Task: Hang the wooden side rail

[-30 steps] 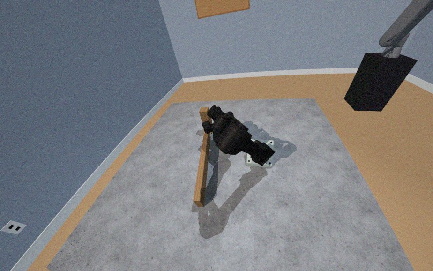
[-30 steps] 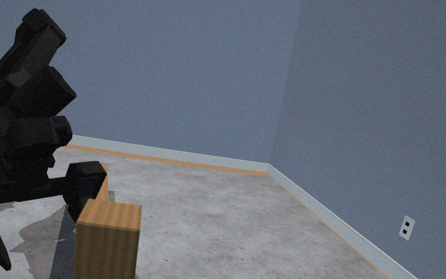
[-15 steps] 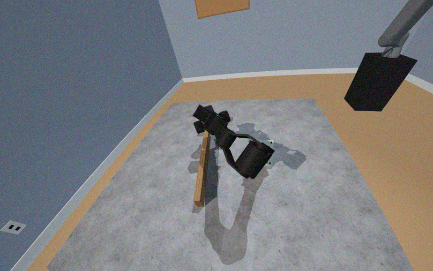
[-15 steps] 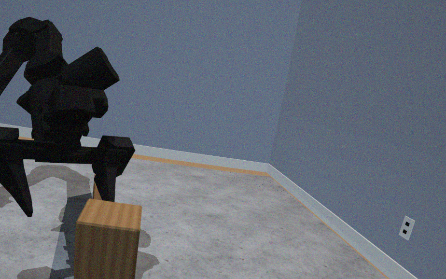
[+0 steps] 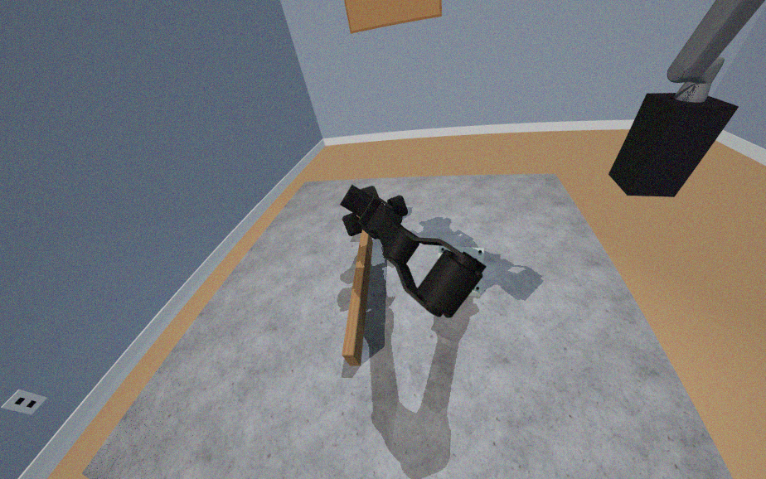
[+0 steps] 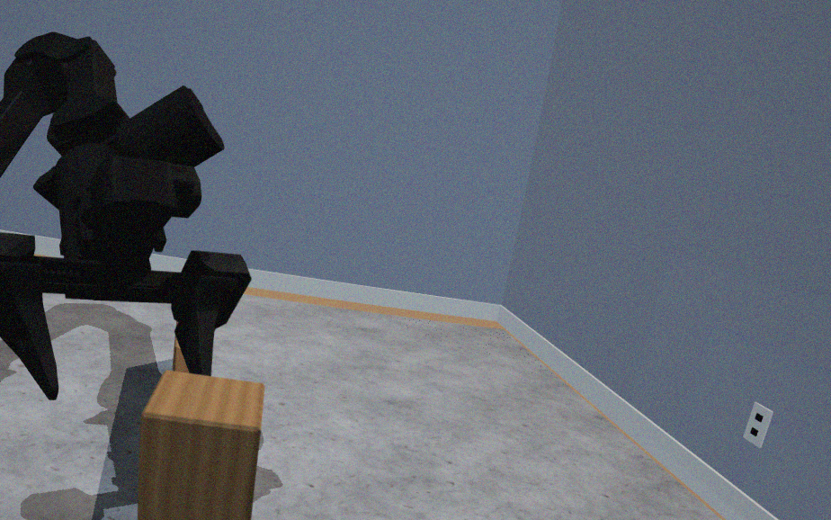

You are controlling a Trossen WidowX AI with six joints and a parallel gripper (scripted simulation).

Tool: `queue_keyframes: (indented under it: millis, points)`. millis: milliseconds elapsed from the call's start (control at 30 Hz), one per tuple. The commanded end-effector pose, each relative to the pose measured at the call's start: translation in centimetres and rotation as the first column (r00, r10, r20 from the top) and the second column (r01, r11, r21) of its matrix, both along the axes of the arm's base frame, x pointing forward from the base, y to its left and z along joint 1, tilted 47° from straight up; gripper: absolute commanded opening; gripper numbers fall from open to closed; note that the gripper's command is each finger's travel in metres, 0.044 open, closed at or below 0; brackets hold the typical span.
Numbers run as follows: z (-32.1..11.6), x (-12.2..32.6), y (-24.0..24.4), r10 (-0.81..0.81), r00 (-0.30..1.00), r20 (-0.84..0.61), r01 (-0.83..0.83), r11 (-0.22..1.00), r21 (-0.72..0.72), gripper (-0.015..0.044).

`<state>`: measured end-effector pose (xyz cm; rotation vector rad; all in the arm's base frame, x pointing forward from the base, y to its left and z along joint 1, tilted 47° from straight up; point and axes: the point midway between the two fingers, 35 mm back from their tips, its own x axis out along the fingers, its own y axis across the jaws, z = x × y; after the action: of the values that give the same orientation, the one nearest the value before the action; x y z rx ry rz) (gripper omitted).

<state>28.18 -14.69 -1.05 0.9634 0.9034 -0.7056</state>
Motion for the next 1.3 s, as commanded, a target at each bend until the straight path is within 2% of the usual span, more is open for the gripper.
queue_keyframes:
  millis: [0,100,233,400,533,600,900,1100,1267]
  points:
    - [0.0,0.0,0.0,0.008,1.000,-0.006,-0.008,1.000,-0.003,0.0440]
    - [-0.2,0.4,0.1,0.218,0.973,-0.070,-0.221,0.975,-0.031,0.0440]
    - [-0.3,0.9,0.5,0.554,0.819,-0.148,-0.564,0.825,-0.039,0.0440]
    - [-0.1,1.5,1.1,0.861,0.479,-0.170,-0.876,0.482,-0.029,0.0440]
    - [0.4,1.8,1.5,0.980,0.145,-0.139,-0.989,0.139,-0.051,0.0440]
    - [0.7,2.0,1.7,0.994,-0.010,-0.112,-0.997,-0.018,-0.074,0.0440]
    - [1.9,2.5,2.3,0.912,-0.407,-0.047,-0.888,-0.408,-0.211,0.0440]
    - [2.9,2.9,2.6,0.784,-0.619,-0.044,-0.726,-0.593,-0.348,0.0440]
    - [3.8,3.1,2.8,0.652,-0.753,-0.087,-0.547,-0.694,-0.468,0.0440]
